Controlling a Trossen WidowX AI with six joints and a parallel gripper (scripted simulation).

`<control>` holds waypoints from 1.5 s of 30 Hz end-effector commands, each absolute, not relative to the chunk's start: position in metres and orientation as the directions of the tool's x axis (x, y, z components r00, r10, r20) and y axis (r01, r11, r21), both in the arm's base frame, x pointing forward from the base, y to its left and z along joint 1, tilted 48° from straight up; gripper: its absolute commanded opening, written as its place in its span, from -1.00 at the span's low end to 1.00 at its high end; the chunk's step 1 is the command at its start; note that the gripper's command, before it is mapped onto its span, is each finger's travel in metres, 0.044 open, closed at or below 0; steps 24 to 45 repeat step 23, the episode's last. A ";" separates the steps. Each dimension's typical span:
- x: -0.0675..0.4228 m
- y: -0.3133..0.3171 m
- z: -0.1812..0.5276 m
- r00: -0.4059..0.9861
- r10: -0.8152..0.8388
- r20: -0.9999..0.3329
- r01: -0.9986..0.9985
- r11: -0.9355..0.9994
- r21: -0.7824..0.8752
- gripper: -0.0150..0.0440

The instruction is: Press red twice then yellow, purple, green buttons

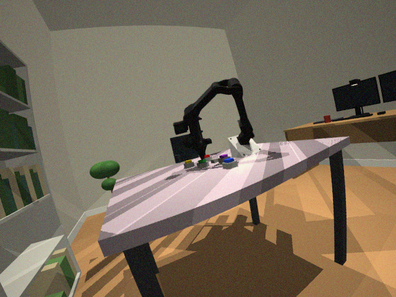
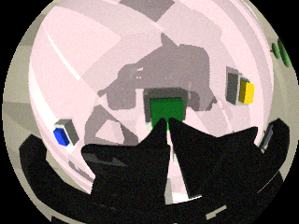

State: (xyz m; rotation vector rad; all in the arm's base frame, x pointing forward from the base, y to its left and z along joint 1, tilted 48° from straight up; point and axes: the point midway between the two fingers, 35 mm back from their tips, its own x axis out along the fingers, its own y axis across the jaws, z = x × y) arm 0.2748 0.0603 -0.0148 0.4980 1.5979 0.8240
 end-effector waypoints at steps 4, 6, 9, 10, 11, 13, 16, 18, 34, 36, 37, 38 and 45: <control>0.282 0.045 0.002 -0.180 0.717 -0.674 -0.133 0.661 0.739 -0.33; 0.284 0.054 0.023 -0.179 0.715 -0.676 -0.132 0.663 0.736 -0.16; 0.280 0.076 0.074 -0.178 0.712 -0.679 -0.132 0.667 0.734 0.11; 0.277 0.084 0.091 -0.178 0.712 -0.679 -0.131 0.667 0.734 0.20; 0.272 0.091 0.108 -0.178 0.713 -0.679 -0.131 0.666 0.734 0.29; 0.259 0.106 0.142 -0.179 0.714 -0.677 -0.130 0.664 0.736 0.47; 0.233 0.124 0.186 -0.183 0.719 -0.671 -0.130 0.659 0.741 0.73; 0.226 0.127 0.195 -0.184 0.720 -0.669 -0.129 0.657 0.743 0.86; 0.226 0.127 0.195 -0.184 0.720 -0.669 -0.129 0.657 0.743 0.86; 0.226 0.127 0.195 -0.184 0.720 -0.669 -0.129 0.657 0.743 0.86; 0.226 0.127 0.195 -0.184 0.720 -0.669 -0.129 0.657 0.743 0.86; 0.226 0.127 0.195 -0.184 0.720 -0.669 -0.129 0.657 0.743 0.86; 0.226 0.127 0.195 -0.184 0.720 -0.669 -0.129 0.657 0.743 0.86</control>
